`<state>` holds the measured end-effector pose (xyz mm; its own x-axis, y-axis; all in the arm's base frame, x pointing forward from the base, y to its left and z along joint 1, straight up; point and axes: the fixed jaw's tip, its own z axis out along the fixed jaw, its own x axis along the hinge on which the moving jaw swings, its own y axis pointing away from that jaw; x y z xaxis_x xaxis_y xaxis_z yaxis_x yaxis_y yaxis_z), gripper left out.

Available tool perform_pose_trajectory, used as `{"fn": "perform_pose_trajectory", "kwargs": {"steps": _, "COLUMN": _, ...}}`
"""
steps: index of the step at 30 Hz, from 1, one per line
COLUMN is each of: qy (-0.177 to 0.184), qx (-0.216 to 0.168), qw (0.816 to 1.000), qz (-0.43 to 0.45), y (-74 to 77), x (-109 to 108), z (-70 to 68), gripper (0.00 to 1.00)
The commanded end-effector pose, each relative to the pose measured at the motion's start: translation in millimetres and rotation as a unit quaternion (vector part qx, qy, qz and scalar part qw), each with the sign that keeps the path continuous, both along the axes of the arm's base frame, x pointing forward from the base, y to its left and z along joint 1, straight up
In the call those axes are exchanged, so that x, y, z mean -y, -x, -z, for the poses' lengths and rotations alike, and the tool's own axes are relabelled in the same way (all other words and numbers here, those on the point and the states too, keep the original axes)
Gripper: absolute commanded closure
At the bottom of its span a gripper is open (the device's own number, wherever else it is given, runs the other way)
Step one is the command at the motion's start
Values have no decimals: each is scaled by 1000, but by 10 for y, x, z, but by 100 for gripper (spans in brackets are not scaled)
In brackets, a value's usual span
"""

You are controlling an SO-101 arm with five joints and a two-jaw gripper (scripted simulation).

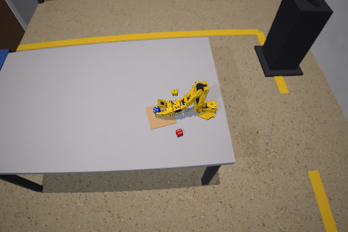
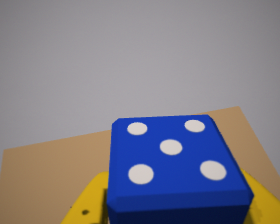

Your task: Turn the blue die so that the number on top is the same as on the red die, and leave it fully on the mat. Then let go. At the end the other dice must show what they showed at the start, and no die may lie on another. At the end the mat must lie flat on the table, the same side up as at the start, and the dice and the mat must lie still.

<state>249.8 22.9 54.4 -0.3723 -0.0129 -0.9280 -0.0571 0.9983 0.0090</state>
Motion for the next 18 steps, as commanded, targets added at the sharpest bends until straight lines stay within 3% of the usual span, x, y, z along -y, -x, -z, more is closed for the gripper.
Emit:
{"fn": "perform_pose_trajectory", "kwargs": {"steps": 1, "qy": -1, "qx": 50, "qw": 999, "qz": -4, "y": -108, "x": -25, "z": -185, "gripper": 100}}
{"fn": "perform_pose_trajectory", "kwargs": {"steps": 18, "qy": -1, "qx": 50, "qw": 999, "qz": -4, "y": -112, "x": -25, "z": -120, "gripper": 100}}
